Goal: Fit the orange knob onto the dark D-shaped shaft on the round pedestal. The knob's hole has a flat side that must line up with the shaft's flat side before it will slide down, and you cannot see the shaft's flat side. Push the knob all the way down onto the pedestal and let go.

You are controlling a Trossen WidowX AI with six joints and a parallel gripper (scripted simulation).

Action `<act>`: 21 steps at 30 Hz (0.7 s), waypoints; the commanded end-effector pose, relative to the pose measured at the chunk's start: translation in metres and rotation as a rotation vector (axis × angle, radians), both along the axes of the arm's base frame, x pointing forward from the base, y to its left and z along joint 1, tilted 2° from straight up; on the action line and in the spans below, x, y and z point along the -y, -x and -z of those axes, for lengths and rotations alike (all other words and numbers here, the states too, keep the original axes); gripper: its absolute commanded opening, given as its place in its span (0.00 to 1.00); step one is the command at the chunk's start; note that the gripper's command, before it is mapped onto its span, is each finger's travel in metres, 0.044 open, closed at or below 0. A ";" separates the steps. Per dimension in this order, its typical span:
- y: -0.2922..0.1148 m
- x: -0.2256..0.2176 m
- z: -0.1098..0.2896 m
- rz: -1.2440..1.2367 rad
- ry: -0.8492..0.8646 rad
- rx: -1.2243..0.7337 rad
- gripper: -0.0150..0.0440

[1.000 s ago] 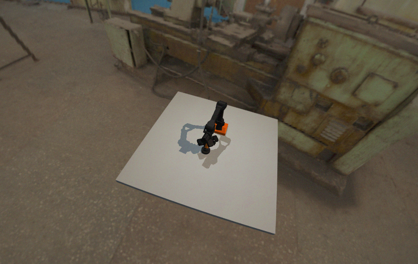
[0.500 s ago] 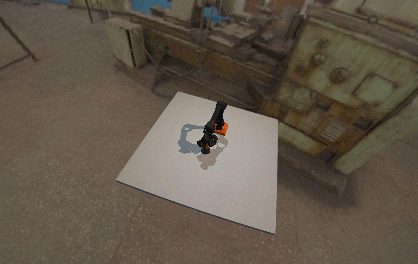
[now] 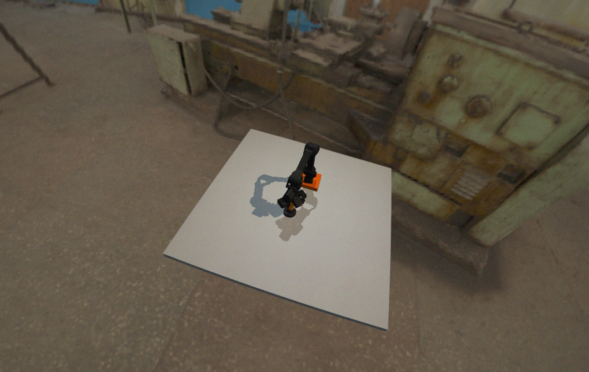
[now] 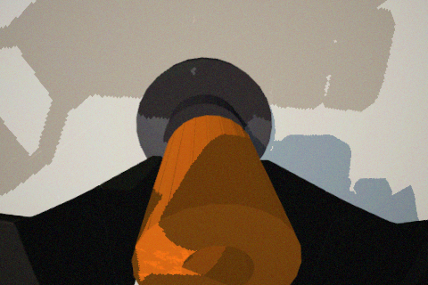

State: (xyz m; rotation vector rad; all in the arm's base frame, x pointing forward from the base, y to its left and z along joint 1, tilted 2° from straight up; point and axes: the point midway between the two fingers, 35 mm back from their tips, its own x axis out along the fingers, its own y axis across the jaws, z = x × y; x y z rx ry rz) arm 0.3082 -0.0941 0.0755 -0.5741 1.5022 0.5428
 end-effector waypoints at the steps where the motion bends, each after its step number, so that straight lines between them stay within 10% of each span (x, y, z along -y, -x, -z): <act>1: 0.000 0.000 -0.002 -0.003 0.003 0.002 0.25; 21: 0.004 -0.001 -0.003 -0.212 0.003 -0.003 0.25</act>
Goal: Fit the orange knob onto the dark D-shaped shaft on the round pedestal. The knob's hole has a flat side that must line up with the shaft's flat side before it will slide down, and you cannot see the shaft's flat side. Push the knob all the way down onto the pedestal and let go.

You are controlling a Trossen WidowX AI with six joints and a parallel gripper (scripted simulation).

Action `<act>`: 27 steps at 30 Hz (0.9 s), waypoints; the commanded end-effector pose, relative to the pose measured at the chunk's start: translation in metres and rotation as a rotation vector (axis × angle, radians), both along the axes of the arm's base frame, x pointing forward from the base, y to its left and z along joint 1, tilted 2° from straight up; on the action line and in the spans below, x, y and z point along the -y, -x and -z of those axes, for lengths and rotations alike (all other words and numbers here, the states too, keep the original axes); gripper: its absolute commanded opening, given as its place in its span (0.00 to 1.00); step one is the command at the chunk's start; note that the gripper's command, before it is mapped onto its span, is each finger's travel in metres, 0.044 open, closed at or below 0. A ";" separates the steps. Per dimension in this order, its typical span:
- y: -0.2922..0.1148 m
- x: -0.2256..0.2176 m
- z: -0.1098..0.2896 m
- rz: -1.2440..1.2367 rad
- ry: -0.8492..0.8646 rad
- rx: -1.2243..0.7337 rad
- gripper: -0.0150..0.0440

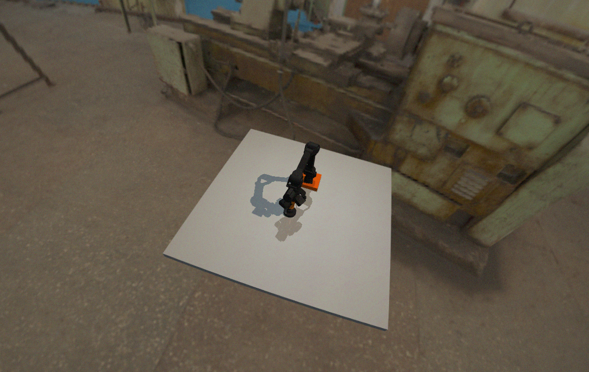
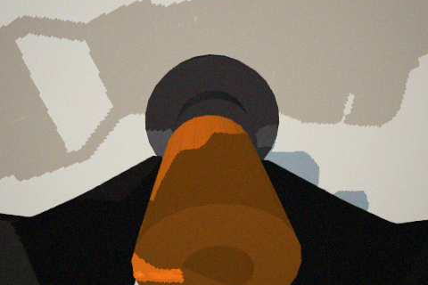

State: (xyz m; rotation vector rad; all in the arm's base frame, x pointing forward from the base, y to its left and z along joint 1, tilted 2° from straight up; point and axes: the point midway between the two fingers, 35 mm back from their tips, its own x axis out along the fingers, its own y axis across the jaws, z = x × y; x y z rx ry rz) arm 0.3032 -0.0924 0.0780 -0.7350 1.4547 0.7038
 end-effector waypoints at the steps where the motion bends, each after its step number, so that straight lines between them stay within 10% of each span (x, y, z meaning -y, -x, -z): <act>1: -0.002 0.001 0.000 -0.005 0.002 0.001 0.25; 27: 0.000 0.001 0.004 -0.005 0.002 0.001 0.25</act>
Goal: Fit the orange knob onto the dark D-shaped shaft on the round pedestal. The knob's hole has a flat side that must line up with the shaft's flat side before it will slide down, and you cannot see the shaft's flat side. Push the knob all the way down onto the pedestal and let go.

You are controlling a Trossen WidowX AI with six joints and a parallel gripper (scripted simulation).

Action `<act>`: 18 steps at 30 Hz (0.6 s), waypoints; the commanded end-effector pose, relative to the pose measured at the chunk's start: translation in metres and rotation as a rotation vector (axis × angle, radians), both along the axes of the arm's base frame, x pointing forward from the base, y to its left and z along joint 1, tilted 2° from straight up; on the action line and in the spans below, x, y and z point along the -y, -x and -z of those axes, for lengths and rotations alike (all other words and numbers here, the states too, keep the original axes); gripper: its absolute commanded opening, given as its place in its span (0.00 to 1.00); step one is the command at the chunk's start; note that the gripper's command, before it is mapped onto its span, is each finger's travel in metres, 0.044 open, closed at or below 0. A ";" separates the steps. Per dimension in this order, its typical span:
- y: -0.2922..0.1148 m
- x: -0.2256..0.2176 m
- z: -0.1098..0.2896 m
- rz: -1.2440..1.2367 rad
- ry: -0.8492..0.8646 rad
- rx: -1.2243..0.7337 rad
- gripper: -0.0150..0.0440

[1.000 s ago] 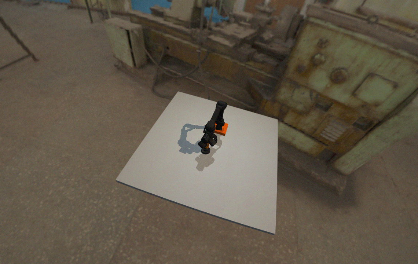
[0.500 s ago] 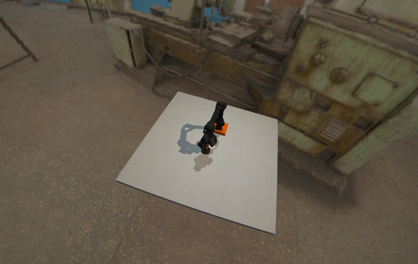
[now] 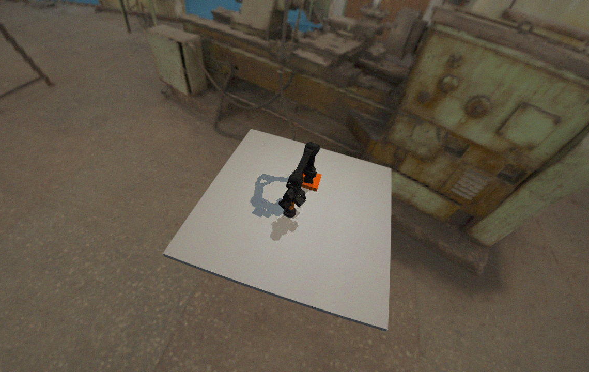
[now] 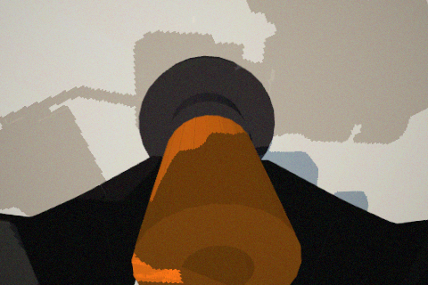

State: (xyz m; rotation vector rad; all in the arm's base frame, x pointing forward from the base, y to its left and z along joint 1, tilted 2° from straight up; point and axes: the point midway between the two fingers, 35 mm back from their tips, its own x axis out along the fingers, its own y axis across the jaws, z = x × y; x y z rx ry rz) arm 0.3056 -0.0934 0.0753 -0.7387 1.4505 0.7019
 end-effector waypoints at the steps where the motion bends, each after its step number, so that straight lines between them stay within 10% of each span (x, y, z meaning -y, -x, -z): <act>1: 0.003 -0.001 0.001 -0.003 0.001 -0.004 0.25; 18: 0.000 0.000 -0.002 -0.212 0.002 -0.008 0.25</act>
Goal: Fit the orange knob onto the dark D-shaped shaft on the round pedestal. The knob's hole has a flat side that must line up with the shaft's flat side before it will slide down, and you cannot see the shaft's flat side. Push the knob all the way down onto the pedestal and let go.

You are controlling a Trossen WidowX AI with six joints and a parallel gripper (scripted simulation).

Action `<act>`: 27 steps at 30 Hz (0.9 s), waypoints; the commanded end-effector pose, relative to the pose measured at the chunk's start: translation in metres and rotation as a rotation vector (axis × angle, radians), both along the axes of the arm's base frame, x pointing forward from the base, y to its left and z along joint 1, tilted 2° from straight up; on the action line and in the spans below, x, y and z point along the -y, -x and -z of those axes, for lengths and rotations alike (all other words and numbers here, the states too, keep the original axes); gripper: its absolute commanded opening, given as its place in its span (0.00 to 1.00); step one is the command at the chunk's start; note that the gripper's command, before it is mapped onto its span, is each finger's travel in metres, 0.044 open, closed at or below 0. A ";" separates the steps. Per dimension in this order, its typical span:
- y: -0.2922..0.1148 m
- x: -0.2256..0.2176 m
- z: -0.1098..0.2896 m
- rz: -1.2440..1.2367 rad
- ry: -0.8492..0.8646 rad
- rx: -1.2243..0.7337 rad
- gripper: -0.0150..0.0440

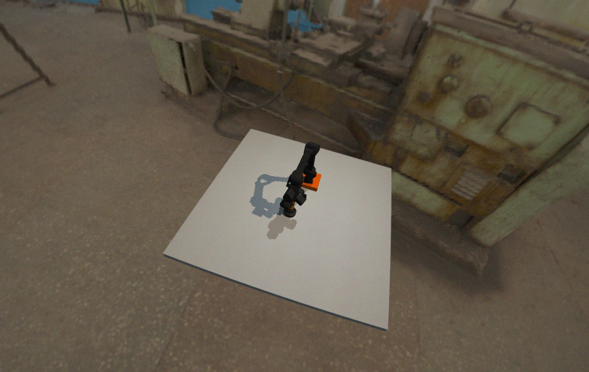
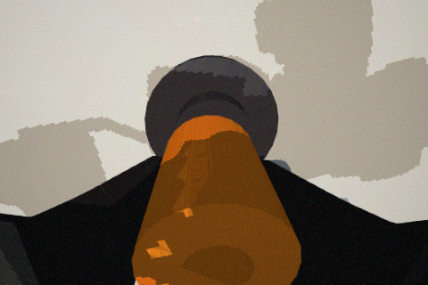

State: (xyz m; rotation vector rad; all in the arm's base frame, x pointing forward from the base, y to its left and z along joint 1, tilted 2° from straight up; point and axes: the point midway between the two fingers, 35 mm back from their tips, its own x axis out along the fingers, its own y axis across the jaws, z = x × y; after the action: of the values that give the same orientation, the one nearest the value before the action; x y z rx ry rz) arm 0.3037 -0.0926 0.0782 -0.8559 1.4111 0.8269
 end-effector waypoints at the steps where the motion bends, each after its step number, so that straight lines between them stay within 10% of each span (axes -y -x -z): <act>1: -0.003 0.001 0.001 -0.056 0.003 0.001 0.25; 27: -0.002 0.001 -0.001 -0.056 0.003 0.001 0.25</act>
State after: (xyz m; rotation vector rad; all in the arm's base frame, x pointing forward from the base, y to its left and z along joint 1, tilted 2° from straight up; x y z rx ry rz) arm 0.3067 -0.0937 0.0772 -0.8958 1.3946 0.8674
